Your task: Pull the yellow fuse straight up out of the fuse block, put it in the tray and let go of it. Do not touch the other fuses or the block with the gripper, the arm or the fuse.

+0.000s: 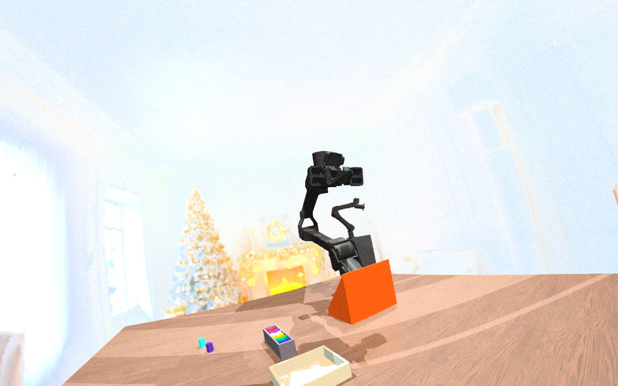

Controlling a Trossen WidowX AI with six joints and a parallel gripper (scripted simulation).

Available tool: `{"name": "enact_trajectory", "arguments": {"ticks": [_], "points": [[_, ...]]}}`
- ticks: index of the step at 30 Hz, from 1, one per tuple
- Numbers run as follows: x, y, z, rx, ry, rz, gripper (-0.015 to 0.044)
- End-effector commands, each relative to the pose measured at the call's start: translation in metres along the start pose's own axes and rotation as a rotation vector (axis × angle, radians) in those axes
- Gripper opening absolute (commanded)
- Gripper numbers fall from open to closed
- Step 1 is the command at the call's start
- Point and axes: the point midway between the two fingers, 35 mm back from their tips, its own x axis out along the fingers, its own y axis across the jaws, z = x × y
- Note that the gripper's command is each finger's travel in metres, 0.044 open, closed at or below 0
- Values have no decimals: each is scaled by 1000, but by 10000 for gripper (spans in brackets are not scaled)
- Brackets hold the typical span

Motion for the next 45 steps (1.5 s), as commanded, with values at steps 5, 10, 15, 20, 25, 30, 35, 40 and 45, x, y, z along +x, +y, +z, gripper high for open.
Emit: {"name": "enact_trajectory", "arguments": {"ticks": [5, 10, 15, 20, 25, 30, 35, 40, 45], "points": [[43, -101, -61, 329, 306, -255, 74], [54, -153, -113, 548, 488, -414, 74], [54, -197, -179, 777, 683, -587, 74], [42, -227, -263, 1014, 912, -769, 74], [23, -237, -346, 1210, 1142, -921, 74], [20, -237, -358, 1236, 1177, -940, 74], [20, -237, -359, 1236, 1177, -940, 74], [20, -237, -363, 1236, 1177, -940, 74], [21, -237, -368, 1235, 1177, -940, 74]]}}
